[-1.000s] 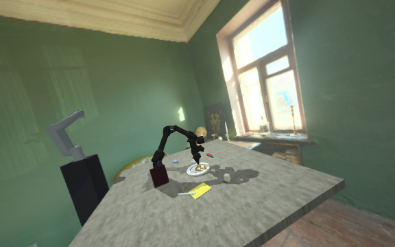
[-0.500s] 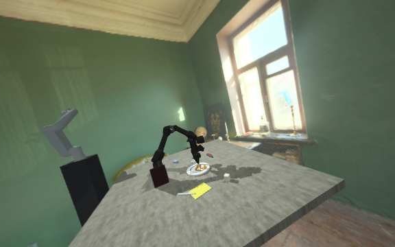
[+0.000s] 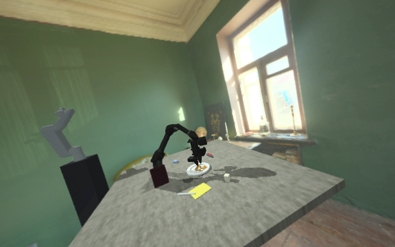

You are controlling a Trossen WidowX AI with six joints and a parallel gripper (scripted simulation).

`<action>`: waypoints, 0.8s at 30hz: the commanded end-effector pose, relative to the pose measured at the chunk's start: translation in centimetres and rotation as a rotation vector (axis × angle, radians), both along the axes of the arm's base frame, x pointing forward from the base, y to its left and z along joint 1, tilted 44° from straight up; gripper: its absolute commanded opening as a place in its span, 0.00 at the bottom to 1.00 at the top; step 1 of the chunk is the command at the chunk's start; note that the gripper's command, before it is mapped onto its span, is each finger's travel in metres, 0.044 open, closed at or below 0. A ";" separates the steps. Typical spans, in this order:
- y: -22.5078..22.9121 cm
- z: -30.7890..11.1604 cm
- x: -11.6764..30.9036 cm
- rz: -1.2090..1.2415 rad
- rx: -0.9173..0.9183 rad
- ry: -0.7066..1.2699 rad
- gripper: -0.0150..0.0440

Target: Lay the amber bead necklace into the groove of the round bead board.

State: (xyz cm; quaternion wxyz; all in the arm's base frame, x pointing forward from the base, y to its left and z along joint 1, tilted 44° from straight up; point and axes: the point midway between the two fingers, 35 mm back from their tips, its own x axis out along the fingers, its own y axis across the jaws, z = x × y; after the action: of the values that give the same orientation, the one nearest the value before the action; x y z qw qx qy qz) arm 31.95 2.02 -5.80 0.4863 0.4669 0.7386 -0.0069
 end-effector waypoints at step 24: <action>0.4 -2.4 -0.3 -0.097 -0.014 0.094 0.46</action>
State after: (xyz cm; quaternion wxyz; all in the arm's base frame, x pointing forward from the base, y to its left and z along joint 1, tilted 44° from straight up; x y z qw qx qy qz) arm 31.85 1.97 -7.78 0.4585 0.4952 0.7358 -0.0563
